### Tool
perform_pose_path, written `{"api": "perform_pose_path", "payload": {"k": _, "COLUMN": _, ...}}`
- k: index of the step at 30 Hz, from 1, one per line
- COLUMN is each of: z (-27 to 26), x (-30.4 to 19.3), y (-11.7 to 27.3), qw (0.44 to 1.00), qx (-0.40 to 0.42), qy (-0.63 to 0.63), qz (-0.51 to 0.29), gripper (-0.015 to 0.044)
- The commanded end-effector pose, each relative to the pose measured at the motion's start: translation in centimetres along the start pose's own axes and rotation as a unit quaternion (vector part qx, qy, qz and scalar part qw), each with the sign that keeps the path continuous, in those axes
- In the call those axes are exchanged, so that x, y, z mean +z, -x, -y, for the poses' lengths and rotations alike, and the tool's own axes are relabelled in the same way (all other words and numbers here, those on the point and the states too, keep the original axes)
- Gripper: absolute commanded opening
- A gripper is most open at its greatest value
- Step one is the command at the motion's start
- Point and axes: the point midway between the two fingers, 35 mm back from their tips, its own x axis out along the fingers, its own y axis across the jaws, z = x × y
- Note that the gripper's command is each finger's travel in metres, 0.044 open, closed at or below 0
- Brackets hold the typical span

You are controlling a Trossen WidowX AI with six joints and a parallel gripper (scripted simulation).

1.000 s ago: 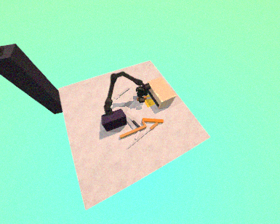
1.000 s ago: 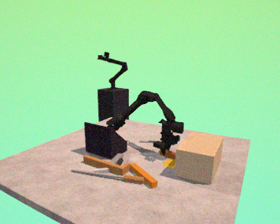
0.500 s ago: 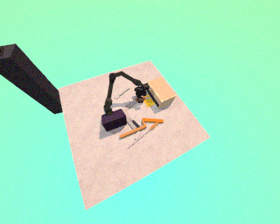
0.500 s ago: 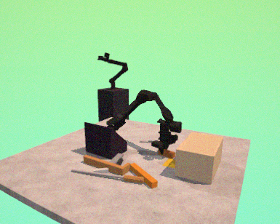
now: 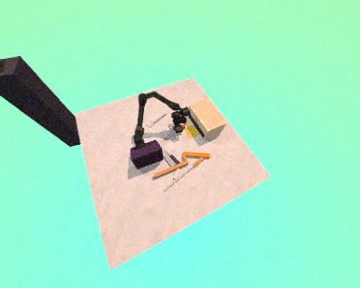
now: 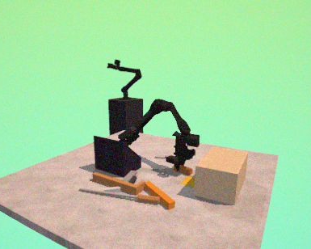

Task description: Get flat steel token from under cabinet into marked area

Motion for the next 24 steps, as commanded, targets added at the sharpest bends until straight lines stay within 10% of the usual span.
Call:
{"api": "perform_pose_path", "payload": {"k": 1, "z": 0.0, "x": -0.6, "y": -0.1, "qw": 1.000, "qx": -0.001, "qy": 0.000, "qz": 0.000, "gripper": 0.0000}}
{"api": "perform_pose_path", "payload": {"k": 24, "z": 0.0, "x": -3.0, "y": -0.1, "qw": 1.000, "qx": -0.001, "qy": -0.001, "qz": -0.001, "gripper": 0.0000}}
